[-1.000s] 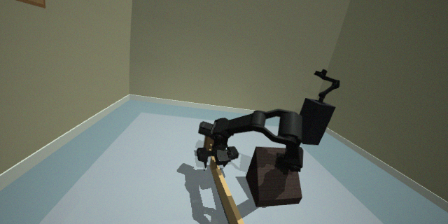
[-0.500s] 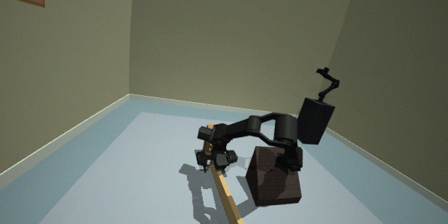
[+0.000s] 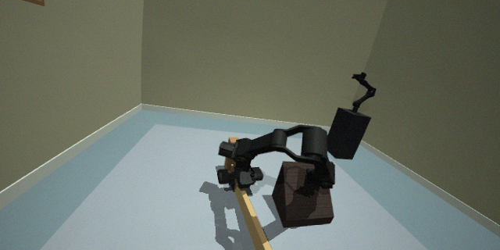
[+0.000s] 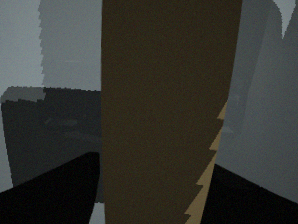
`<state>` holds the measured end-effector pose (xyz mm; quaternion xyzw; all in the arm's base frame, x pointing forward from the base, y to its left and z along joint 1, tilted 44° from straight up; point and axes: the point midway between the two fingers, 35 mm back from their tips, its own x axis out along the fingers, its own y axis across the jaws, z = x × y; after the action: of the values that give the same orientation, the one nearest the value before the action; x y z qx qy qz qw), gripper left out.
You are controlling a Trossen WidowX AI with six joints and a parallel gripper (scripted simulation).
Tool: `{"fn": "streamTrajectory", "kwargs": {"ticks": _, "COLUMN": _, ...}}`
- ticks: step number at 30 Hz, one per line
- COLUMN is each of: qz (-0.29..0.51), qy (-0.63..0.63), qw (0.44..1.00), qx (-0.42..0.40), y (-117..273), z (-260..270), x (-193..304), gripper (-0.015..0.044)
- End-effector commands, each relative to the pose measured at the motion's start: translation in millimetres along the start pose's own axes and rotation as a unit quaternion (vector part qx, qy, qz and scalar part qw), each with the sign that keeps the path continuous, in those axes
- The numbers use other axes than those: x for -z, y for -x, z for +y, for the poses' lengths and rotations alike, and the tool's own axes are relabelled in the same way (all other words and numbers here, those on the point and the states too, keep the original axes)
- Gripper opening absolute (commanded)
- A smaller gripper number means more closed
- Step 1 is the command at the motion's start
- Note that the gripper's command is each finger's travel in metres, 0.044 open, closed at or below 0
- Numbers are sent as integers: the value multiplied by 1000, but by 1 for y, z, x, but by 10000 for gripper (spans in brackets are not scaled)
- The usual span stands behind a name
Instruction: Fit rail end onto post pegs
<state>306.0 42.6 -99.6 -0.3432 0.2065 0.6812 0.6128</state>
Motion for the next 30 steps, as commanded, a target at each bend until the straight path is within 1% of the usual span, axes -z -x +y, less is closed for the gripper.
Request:
{"fn": "streamTrajectory", "kwargs": {"ticks": 1, "qz": -2, "qy": -1, "qw": 1000, "qx": 0, "y": -1, "z": 0, "x": -1, "gripper": 72}}
{"fn": "streamTrajectory", "kwargs": {"ticks": 2, "qz": -2, "qy": -1, "qw": 1000, "qx": 0, "y": -1, "z": 0, "x": -1, "gripper": 46}}
{"fn": "streamTrajectory", "kwargs": {"ticks": 9, "qz": -2, "qy": -1, "qw": 1000, "qx": 0, "y": -1, "z": 0, "x": -1, "gripper": 0}}
{"fn": "streamTrajectory", "kwargs": {"ticks": 30, "qz": -2, "qy": -1, "qw": 1000, "qx": 0, "y": 4, "z": 0, "x": 0, "gripper": 0}}
